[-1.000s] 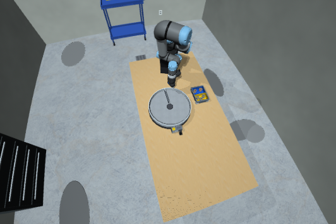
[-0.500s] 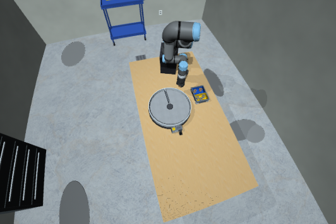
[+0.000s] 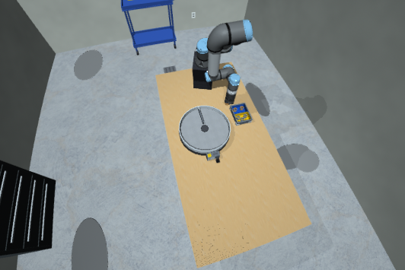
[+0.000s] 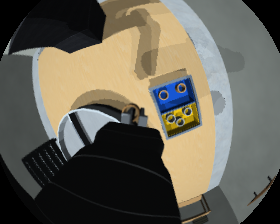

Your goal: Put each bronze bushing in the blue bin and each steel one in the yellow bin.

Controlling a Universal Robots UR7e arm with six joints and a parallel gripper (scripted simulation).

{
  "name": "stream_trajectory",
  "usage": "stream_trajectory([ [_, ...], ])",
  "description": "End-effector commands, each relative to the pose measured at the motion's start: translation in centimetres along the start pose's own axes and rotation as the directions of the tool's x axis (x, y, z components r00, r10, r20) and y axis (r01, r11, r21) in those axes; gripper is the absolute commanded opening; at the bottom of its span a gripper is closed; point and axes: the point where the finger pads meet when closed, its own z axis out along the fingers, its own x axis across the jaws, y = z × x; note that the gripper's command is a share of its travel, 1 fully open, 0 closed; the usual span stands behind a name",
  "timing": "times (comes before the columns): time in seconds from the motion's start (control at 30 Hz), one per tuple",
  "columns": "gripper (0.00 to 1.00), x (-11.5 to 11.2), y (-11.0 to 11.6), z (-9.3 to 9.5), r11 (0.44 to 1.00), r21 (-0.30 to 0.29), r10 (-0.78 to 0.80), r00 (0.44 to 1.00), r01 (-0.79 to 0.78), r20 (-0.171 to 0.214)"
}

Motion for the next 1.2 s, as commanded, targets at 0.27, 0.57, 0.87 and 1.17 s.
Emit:
stream_trajectory([
  [0.27, 0.00, 6.4, -2.1, 0.2, 0.966, 0.005, -0.260, 0.966, 0.260, 0.008],
  [0.57, 0.00, 11.8, -4.0, 0.2, 0.883, 0.007, -0.470, 0.883, 0.469, 0.007],
  [0.87, 0.00, 12.0, -4.0, 0.2, 0.880, 0.007, -0.476, 0.880, 0.476, 0.007],
  [1.17, 0.00, 12.1, -4.0, 0.2, 0.880, 0.007, -0.475, 0.880, 0.475, 0.006],
])
